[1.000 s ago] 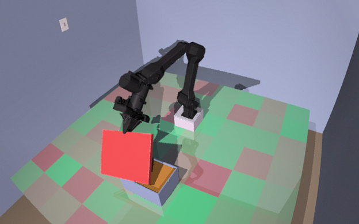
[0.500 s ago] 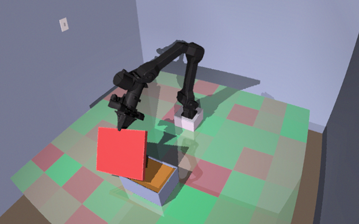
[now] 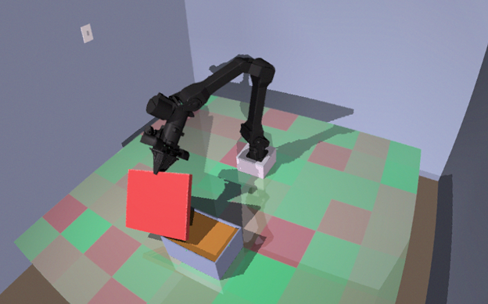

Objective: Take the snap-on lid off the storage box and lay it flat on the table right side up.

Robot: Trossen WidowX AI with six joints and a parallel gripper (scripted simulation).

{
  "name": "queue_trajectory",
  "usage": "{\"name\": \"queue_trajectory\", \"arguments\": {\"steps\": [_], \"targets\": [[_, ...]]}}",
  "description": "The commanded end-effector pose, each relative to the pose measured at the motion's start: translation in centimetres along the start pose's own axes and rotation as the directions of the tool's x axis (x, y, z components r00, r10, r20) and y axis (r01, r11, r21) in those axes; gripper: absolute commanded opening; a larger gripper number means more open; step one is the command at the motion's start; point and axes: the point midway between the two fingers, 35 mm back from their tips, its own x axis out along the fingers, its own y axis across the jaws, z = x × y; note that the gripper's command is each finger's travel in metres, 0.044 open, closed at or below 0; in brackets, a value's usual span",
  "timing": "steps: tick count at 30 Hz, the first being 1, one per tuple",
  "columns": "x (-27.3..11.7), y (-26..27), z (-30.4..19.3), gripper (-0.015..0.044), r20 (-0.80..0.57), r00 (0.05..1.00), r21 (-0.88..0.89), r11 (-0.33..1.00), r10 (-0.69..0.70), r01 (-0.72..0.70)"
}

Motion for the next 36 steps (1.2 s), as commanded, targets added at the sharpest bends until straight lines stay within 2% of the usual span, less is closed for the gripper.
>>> {"name": "queue_trajectory", "arguments": {"steps": [1,36], "targets": [[-0.3,0.4,0.8,0.0000,-0.001,1.000,-0.008,1.000,0.013,-0.013],[-0.8,0.0,7.8,0.0000,0.003,1.000,-0.013,1.000,0.011,-0.011]]}}
